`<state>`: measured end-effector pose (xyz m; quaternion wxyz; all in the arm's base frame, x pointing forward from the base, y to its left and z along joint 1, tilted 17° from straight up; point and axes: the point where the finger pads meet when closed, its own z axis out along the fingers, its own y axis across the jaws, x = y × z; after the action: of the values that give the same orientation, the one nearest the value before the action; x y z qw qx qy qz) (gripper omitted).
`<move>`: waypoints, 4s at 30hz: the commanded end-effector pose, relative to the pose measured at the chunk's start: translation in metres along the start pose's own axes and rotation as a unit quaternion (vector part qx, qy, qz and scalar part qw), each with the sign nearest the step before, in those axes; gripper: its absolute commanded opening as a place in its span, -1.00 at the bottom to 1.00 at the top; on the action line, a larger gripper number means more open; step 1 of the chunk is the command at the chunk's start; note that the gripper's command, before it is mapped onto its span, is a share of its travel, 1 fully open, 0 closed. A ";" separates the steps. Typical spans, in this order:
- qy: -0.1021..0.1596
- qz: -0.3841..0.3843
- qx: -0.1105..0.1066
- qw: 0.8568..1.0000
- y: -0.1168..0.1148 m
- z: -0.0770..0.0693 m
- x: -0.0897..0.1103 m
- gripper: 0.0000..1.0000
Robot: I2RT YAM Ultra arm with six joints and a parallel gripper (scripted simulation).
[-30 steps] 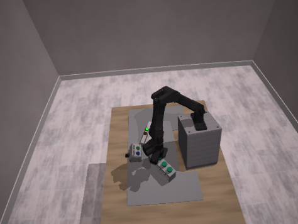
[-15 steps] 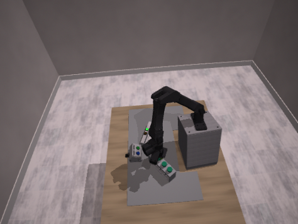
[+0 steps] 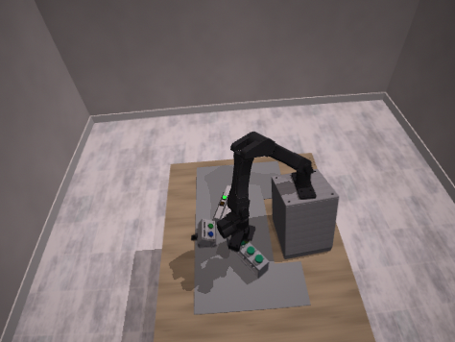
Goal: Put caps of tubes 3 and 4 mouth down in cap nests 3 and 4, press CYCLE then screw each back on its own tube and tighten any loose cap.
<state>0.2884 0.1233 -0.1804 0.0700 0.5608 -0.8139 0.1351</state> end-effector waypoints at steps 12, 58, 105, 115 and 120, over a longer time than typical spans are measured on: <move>-0.005 -0.001 0.004 1.000 0.000 -0.003 -0.004 -1.00; -0.005 -0.001 0.004 1.000 -0.001 0.006 -0.002 -1.00; -0.006 0.130 0.003 0.992 -0.001 0.014 -0.002 -0.02; -0.006 0.130 0.003 0.992 -0.002 0.014 -0.003 -1.00; -0.006 0.130 0.003 0.992 -0.002 0.014 -0.003 -1.00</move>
<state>0.2869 0.1164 -0.1970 0.0528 0.4515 -0.8789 0.1450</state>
